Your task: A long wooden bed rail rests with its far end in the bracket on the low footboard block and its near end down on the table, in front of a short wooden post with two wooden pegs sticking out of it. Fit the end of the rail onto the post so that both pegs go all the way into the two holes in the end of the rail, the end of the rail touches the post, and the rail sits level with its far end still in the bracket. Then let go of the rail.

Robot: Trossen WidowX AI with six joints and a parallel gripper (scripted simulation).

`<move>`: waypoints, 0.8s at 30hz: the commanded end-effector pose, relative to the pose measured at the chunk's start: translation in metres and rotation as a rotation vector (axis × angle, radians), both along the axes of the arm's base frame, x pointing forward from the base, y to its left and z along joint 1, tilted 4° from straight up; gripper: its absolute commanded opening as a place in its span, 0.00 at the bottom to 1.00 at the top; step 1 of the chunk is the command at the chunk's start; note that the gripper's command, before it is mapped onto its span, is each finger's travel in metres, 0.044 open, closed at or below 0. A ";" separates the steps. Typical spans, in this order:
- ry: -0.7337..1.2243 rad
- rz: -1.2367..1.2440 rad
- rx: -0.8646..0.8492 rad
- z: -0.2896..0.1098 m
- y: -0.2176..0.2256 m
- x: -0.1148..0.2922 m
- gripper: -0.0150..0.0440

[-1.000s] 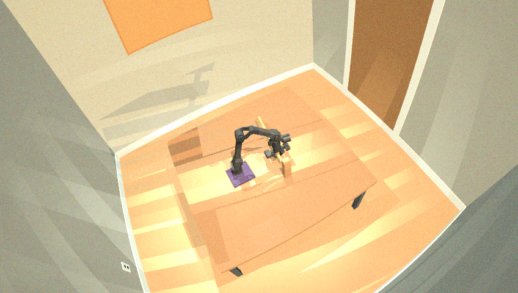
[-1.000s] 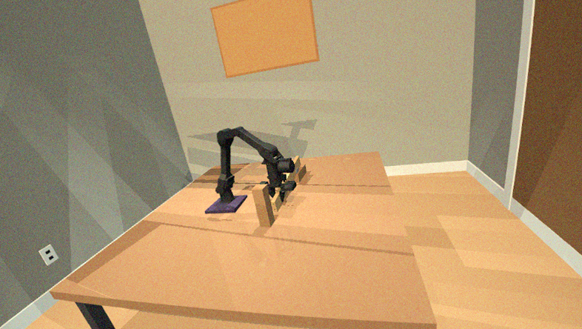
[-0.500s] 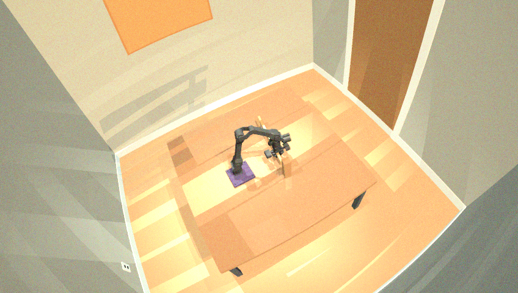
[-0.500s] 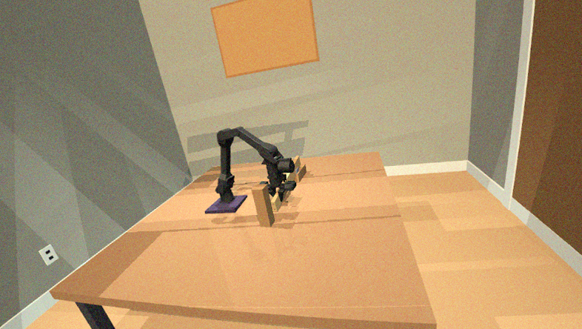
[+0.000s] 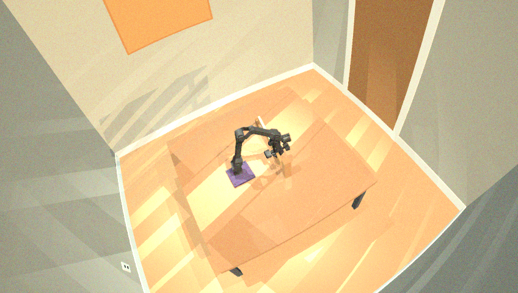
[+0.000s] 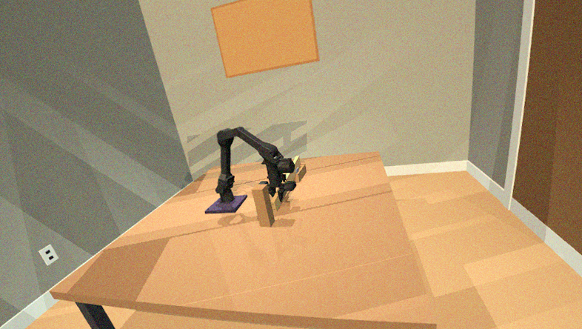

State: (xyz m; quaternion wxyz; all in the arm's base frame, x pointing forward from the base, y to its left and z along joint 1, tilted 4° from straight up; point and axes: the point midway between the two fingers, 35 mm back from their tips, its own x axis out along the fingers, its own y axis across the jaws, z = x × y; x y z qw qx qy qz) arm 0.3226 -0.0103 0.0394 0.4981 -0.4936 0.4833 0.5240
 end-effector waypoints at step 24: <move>-0.007 0.004 0.003 0.016 0.000 0.005 0.25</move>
